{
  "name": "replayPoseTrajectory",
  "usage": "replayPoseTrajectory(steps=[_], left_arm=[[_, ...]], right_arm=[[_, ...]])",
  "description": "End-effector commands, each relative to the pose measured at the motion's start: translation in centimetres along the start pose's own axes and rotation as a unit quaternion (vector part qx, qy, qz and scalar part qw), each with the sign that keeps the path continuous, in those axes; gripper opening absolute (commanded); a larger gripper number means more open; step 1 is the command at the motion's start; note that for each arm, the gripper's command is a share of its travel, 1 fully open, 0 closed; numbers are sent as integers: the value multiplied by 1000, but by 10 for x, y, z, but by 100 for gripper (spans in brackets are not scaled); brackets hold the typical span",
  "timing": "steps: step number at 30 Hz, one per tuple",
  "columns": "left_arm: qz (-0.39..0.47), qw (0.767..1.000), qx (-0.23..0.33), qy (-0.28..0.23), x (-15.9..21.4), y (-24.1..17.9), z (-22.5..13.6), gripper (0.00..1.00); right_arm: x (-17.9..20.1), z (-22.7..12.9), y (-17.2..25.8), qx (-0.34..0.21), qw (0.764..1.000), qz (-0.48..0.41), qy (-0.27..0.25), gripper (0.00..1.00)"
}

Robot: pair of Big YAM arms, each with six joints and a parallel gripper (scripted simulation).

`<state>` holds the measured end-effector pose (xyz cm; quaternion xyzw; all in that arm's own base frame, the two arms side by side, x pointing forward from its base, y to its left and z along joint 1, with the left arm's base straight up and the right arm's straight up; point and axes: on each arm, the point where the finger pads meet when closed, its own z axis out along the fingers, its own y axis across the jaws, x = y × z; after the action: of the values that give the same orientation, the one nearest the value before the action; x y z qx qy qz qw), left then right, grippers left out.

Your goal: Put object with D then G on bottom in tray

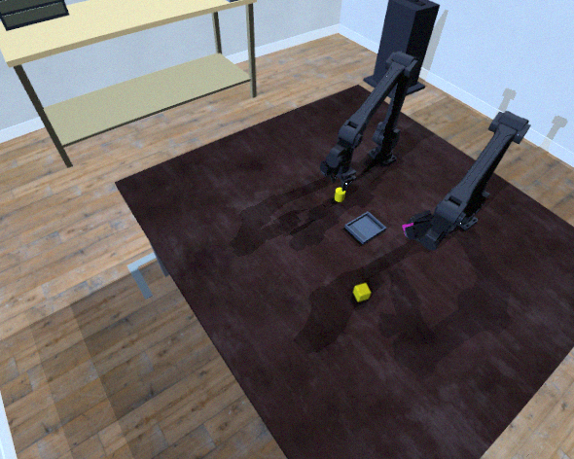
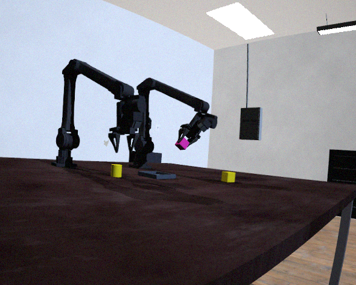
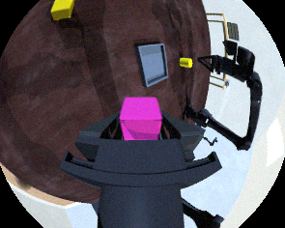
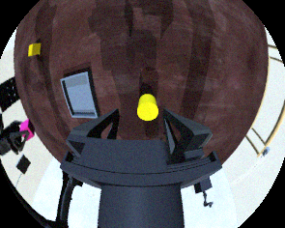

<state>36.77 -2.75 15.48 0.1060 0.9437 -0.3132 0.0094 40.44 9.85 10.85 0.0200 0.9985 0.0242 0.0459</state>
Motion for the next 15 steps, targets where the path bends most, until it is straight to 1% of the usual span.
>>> replayPoseTrajectory(steps=[1, 3, 5, 9, 15], left_arm=[[18, 999, -33, -18, 0, 12, -11, 41], [21, 998, -49, -19, -1, 19, -14, 41], [18, 997, -74, -11, 6, 33, -11, 41], [15, 994, -109, -2, 13, 52, -10, 41], [8, 987, -161, 20, 25, 87, -2, 41]], right_arm=[[-8, 3, 1, 4, 992, -126, -18, 69], [-10, 3, 1, 6, 986, -166, -22, 69], [-4, 12, 0, 5, 976, -216, -12, 69], [5, 23, 0, -1, 959, -284, 0, 69], [20, 30, -4, -5, 924, -380, 30, 69]])
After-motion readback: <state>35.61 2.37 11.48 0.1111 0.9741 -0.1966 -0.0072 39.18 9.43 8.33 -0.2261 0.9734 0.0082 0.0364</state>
